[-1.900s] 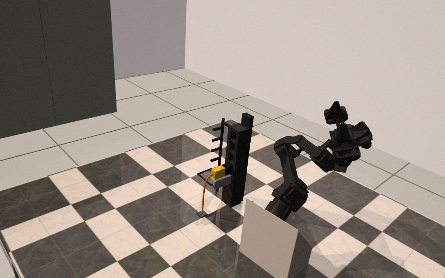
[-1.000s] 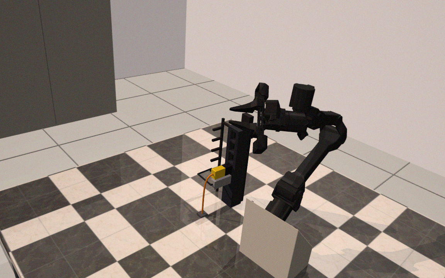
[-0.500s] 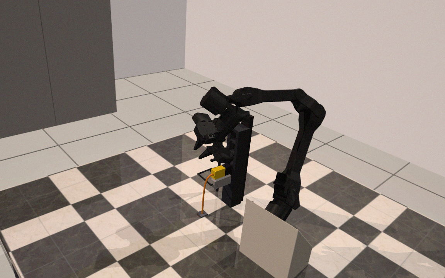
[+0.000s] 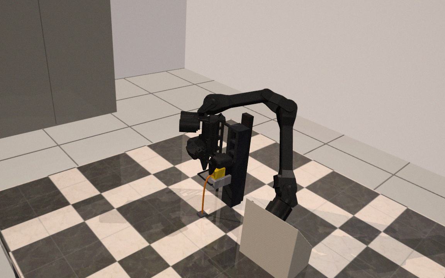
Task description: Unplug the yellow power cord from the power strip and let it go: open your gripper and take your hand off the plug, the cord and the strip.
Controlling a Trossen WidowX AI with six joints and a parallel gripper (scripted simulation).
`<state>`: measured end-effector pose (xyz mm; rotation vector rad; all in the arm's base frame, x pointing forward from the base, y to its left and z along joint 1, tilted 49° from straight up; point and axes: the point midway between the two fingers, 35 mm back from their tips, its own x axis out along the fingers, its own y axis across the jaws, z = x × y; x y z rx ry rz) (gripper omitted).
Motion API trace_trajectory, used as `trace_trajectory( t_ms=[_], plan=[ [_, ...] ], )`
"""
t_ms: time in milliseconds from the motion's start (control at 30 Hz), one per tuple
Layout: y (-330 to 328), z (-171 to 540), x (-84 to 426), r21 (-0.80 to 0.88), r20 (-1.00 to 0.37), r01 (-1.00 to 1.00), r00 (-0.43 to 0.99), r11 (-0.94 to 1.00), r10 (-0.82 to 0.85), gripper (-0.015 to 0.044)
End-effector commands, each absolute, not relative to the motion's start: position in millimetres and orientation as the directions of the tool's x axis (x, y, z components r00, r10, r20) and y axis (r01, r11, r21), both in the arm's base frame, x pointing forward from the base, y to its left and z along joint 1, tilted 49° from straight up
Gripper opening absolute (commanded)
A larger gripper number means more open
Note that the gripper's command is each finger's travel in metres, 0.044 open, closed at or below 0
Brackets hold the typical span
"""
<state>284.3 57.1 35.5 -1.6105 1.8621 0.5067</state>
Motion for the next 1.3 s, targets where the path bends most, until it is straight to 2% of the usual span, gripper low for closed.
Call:
trace_trajectory(
  t_ms=[0, 767, 1233, 1267],
  plan=[
    [56, 38, 284, -0.104, -0.669, -0.977, -0.07, 0.187, -0.74, 0.016],
    [33, 64, 276, -0.103, -0.668, -0.977, -0.071, 0.187, -0.741, 0.016],
    [24, 56, 275, -0.104, -0.668, -0.977, -0.071, 0.187, -0.741, 0.016],
    [26, 57, 275, -0.102, -0.668, -0.976, -0.075, 0.191, -0.74, 0.0134]
  ],
)
